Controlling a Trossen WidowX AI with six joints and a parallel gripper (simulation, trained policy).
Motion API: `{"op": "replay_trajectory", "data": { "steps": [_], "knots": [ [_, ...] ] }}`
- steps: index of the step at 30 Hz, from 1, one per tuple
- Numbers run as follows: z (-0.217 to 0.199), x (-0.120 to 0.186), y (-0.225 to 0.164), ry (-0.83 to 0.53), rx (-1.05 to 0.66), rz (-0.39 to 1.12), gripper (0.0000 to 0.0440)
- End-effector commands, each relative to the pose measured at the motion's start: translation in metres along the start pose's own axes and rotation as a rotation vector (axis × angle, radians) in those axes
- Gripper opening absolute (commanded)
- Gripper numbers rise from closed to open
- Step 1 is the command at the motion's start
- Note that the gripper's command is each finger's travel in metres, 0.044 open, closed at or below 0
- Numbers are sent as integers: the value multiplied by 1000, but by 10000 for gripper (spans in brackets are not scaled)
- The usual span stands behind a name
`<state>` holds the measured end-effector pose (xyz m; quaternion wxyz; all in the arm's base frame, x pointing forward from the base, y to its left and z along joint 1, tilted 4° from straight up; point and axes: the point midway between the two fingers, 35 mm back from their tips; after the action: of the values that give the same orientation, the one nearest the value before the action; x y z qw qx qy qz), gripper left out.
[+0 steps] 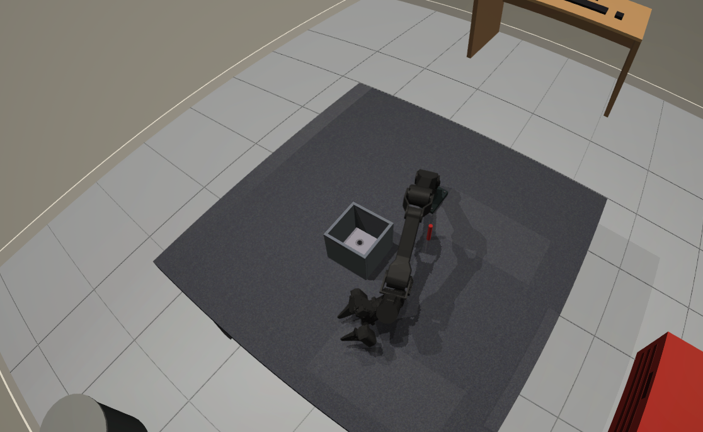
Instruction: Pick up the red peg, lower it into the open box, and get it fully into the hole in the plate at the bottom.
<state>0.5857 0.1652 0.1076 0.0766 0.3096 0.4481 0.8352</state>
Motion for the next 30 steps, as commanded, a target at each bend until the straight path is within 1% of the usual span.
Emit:
{"op": "replay_trajectory", "data": {
  "steps": [1,2,6,10,21,30],
  "knots": [
    [-2,-1,-3,2,19,29,423],
    [-4,-1,-5,4,37,59,439],
    [-13,5,-11,8,96,178,440],
    [-21,19,-11,15,129,290,440],
    [-48,79,3,37,175,548,440],
    [-80,135,19,32,180,722,440]
  ]
}}
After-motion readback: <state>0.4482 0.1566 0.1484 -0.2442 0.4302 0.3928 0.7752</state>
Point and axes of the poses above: the point midway between the two fingers, 35 mm back from their tips, its own x axis back along the fingers, its own z axis across the jaws, y = z × x, and after that the axes turned 4 degrees about -x, right-handed
